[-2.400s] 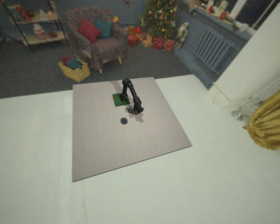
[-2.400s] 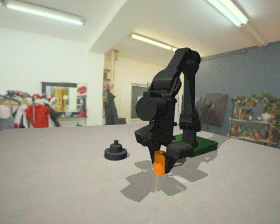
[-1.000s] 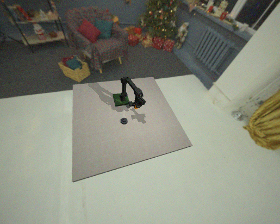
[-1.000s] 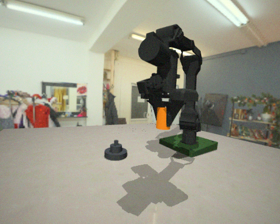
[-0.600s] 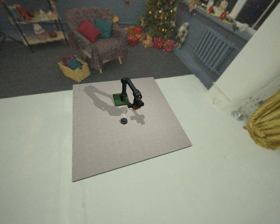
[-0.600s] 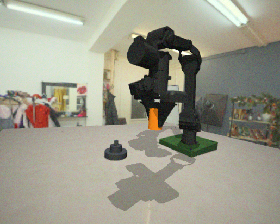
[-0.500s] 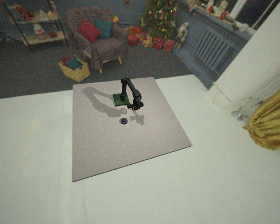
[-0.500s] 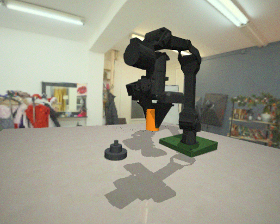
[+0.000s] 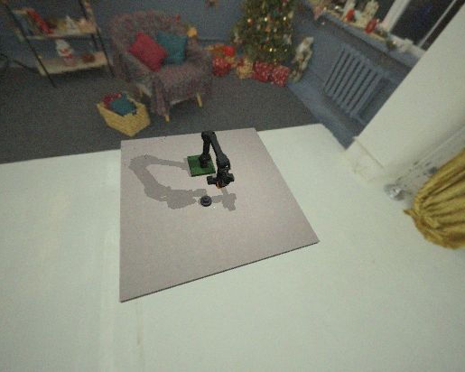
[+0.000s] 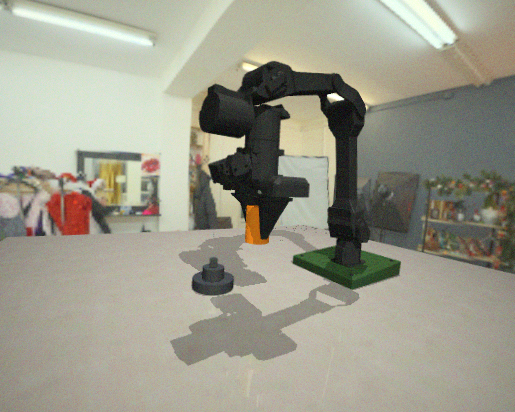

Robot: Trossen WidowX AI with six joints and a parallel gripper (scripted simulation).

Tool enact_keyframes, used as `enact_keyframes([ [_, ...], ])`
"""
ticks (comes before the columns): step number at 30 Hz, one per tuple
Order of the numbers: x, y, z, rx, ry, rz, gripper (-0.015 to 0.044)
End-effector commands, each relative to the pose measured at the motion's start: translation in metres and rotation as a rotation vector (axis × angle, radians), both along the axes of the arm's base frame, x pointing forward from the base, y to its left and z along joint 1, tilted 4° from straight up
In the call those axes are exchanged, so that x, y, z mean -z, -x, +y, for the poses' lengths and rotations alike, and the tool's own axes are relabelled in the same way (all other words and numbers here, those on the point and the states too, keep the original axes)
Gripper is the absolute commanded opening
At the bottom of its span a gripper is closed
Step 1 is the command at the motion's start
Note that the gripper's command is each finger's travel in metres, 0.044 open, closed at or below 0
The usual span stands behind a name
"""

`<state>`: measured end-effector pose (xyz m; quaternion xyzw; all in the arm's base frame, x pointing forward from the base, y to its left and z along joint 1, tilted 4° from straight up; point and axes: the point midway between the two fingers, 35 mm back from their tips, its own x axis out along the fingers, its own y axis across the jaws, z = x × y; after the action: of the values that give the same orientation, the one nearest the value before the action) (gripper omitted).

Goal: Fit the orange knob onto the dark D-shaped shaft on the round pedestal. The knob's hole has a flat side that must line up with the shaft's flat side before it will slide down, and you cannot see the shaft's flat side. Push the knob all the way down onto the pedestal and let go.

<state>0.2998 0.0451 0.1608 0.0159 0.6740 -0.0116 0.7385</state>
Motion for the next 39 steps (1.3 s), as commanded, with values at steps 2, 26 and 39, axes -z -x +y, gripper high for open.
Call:
enact_keyframes([
  [2,0.002,-0.009,-0.013,0.0,-0.004,-0.007,0.0],
  [26,0.021,-0.033,-0.082,0.001,0.002,-0.01,0.0],
  [39,0.032,-0.037,-0.105,0.001,0.003,-0.011,0.0],
])
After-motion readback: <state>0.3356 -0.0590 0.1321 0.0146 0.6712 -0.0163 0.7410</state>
